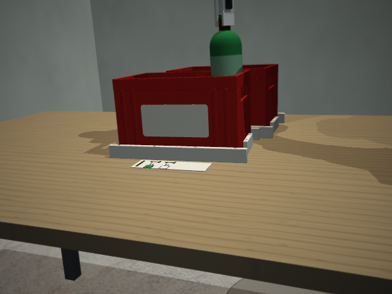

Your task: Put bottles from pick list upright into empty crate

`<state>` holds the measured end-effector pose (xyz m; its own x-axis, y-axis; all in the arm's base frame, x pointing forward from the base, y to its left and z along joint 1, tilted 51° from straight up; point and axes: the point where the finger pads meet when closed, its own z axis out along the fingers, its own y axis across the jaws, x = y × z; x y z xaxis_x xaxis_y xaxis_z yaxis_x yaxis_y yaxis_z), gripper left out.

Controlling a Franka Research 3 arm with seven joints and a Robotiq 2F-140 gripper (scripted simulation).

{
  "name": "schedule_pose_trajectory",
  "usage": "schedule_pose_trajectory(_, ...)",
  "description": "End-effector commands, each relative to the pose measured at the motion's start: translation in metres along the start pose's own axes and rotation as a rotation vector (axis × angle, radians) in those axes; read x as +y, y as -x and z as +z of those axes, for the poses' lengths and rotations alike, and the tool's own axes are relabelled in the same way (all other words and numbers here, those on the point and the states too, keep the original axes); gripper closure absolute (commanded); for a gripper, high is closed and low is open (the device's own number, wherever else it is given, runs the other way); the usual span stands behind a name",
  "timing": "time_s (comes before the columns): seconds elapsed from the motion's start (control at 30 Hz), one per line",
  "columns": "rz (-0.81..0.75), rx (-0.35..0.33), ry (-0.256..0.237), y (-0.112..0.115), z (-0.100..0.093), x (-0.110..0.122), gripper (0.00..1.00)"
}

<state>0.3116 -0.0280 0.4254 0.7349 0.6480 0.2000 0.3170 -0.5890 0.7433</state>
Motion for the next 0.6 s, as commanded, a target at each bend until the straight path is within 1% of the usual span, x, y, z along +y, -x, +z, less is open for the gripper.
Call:
schedule_pose_trajectory(0.0,0.008,0.014,0.007,-0.004,0.001,0.003,1.0)
schedule_pose_trajectory(0.57,0.008,0.014,0.007,-0.005,0.016,0.003,1.0)
